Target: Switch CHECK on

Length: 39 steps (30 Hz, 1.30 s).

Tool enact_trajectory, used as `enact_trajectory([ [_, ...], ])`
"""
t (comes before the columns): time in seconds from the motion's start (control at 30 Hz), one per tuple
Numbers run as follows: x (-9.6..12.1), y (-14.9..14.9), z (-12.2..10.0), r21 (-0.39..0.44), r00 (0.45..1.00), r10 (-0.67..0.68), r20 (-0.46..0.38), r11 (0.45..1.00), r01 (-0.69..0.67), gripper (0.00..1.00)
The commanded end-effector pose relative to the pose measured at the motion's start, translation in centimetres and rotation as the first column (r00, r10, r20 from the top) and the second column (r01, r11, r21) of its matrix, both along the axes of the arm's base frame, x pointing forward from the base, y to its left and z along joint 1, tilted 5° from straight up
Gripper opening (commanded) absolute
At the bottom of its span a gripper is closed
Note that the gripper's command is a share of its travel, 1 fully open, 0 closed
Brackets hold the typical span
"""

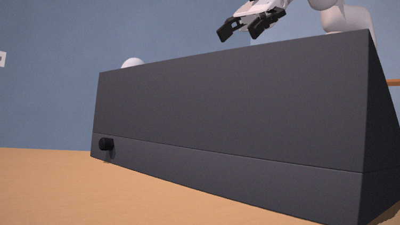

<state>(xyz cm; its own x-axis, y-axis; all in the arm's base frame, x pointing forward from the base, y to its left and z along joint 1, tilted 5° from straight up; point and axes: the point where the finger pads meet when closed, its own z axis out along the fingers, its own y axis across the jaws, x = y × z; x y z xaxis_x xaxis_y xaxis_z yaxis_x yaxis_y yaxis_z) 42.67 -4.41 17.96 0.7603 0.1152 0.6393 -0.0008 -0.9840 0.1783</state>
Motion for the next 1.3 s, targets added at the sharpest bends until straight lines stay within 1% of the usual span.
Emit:
enact_trajectory([
  [0.0, 0.2, 0.0, 0.2, 0.004, 1.000, -0.007, -0.014, 1.000, 0.007, 1.00],
  [0.57, 0.2, 0.0, 0.2, 0.004, 1.000, -0.007, -0.014, 1.000, 0.007, 1.00],
  [0.63, -0.6, 3.8, -1.8, 0.020, 0.995, -0.005, -0.095, 1.000, 0.007, 1.00],
  [0.7, -0.6, 3.8, -1.8, 0.020, 0.995, -0.005, -0.095, 1.000, 0.007, 1.00],
  [0.73, -1.1, 5.6, -2.6, 0.031, 0.991, 0.000, -0.135, 1.000, 0.004, 1.00],
  [0.8, -1.1, 5.6, -2.6, 0.031, 0.991, 0.000, -0.135, 1.000, 0.004, 1.00],
  [0.9, -3.0, 10.0, -4.5, 0.063, 0.972, 0.019, -0.235, 0.998, -0.005, 1.00],
  [0.93, -3.0, 10.0, -4.5, 0.063, 0.972, 0.019, -0.235, 0.998, -0.005, 1.00],
  [1.0, -3.9, 11.9, -5.2, 0.079, 0.960, 0.031, -0.278, 0.997, -0.010, 1.00],
  [1.07, -4.5, 12.9, -5.5, 0.088, 0.953, 0.038, -0.301, 0.996, -0.012, 1.00],
  [1.27, -4.7, 13.2, -5.6, 0.091, 0.951, 0.041, -0.308, 0.996, -0.013, 1.00],
])
